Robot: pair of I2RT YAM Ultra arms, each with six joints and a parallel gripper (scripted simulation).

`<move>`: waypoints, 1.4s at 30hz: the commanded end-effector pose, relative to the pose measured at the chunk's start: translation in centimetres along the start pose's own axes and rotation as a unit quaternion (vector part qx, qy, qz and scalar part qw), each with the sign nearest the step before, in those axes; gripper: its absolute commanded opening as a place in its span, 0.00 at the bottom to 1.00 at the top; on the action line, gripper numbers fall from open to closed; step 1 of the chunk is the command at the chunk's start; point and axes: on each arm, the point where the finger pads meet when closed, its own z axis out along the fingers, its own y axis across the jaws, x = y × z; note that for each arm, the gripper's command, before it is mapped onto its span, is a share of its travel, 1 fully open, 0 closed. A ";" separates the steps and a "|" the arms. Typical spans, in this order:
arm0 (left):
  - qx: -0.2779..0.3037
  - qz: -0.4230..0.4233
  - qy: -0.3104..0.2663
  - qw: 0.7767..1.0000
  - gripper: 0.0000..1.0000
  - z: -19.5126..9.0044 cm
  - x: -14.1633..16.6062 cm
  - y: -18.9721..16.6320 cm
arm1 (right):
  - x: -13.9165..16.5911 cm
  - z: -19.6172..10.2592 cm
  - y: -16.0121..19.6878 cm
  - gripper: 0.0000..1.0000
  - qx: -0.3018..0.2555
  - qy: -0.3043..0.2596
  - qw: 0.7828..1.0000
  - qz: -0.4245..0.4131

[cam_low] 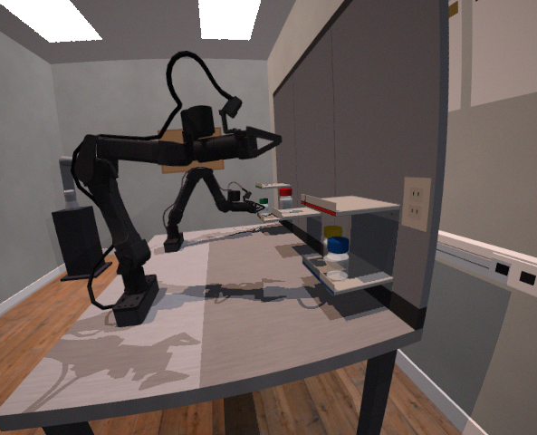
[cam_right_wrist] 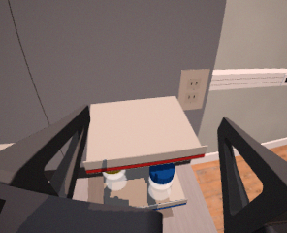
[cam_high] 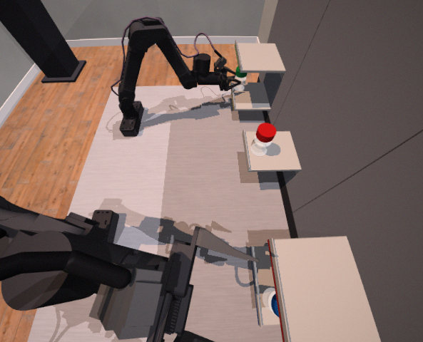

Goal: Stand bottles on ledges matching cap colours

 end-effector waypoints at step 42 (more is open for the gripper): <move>0.007 0.002 -0.009 1.000 0.50 -0.1 -0.9 -0.2 | 9.2 -8.4 33.1 1.00 -0.186 0.008 0.982 0.013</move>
